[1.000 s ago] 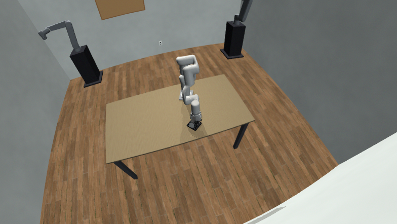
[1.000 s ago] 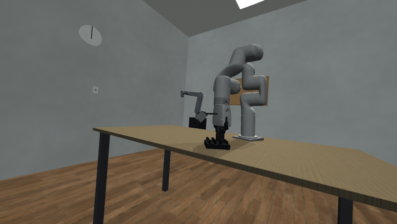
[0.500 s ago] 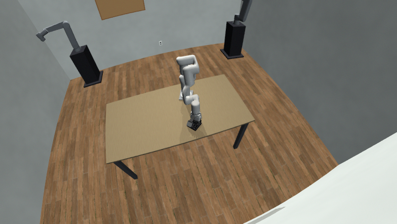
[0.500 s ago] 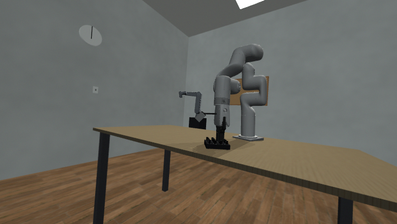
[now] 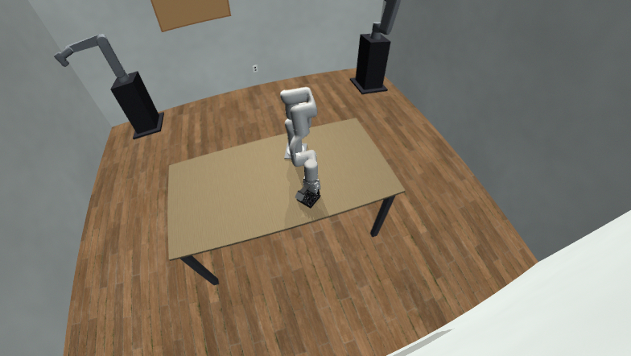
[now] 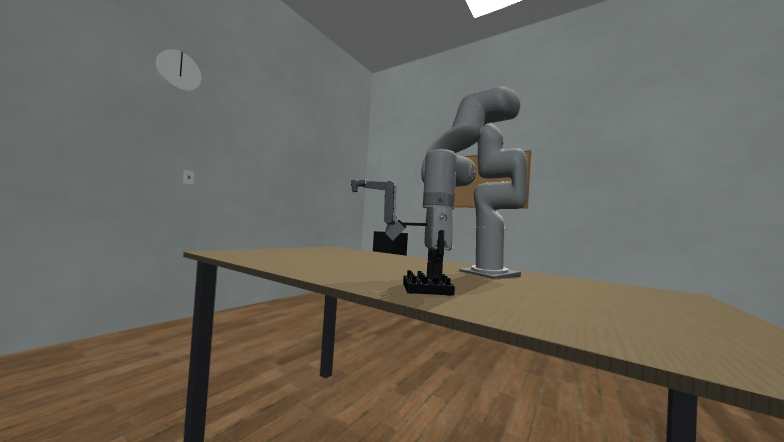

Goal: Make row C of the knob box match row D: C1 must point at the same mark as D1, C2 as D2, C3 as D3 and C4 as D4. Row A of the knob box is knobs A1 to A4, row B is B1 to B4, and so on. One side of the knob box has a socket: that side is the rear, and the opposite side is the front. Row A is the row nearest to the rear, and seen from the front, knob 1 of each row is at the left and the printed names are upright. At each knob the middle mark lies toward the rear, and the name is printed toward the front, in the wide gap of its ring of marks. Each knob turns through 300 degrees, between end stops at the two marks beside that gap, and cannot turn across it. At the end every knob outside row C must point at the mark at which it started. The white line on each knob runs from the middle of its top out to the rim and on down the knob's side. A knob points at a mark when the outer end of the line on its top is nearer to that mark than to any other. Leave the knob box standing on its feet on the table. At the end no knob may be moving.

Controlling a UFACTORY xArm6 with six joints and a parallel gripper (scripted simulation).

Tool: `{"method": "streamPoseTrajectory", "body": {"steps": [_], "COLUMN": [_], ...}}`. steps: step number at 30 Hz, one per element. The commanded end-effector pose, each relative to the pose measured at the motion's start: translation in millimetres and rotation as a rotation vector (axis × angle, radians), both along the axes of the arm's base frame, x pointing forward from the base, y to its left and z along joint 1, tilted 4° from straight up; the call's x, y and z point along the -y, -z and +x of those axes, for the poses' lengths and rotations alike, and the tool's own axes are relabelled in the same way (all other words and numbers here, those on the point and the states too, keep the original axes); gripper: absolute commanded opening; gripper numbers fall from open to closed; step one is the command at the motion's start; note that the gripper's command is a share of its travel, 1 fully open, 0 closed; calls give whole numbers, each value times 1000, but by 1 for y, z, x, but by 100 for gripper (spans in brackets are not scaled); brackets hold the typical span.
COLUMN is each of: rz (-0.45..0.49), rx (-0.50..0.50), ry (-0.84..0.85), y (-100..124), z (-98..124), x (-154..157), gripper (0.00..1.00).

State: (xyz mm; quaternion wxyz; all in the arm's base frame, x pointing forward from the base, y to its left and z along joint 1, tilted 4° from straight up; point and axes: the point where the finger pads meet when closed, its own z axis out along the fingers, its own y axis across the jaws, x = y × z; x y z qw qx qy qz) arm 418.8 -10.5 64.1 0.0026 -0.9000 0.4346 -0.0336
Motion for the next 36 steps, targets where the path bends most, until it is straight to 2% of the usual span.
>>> {"method": "streamPoseTrajectory", "body": {"steps": [1,17,18,36], "rz": [-1,-1,-1,-1], "rx": [4,4,4,4], "ry": [12,13,13,13], "y": [-1,-1,-1,-1], "z": [1,1,1,1], "x": [0,0,0,0], "gripper": [8,8,19,19]}}
